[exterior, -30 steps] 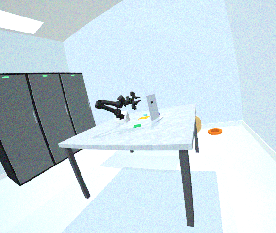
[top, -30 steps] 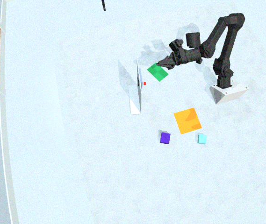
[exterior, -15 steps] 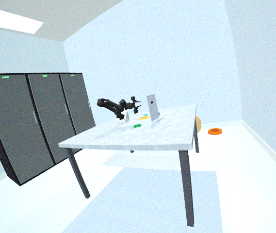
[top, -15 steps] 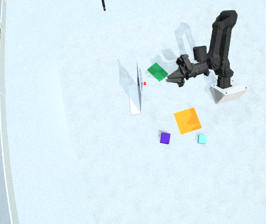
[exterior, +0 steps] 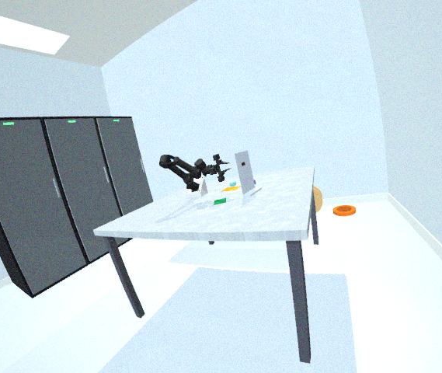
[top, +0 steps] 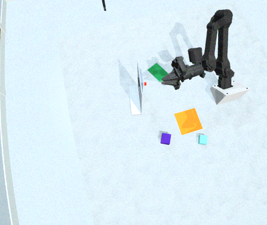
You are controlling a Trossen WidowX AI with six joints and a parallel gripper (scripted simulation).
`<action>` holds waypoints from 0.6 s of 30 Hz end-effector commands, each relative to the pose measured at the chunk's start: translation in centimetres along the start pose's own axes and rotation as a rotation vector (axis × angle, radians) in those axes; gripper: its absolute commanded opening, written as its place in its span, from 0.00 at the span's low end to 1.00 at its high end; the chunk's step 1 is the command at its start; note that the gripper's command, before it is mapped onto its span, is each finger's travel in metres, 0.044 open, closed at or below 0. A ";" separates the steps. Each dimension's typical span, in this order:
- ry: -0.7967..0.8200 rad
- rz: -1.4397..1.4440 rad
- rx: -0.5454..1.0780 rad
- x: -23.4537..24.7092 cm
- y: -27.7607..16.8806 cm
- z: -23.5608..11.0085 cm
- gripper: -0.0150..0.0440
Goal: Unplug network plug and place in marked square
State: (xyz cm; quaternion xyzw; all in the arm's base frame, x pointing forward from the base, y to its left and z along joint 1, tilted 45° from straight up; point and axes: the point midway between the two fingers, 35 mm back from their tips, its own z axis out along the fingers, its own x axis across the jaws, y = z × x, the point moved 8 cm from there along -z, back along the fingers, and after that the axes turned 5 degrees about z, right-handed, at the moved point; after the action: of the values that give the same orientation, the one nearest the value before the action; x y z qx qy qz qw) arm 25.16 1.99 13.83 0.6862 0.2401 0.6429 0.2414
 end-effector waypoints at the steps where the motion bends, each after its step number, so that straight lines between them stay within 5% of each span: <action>1: -0.003 0.004 0.004 -0.2 0.4 1.7 0.52; 18: -0.002 0.003 0.003 -0.1 1.0 4.1 0.52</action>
State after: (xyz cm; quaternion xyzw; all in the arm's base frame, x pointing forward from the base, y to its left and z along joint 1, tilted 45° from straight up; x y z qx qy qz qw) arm 28.75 1.14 14.28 0.6851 0.2379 0.6449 0.2411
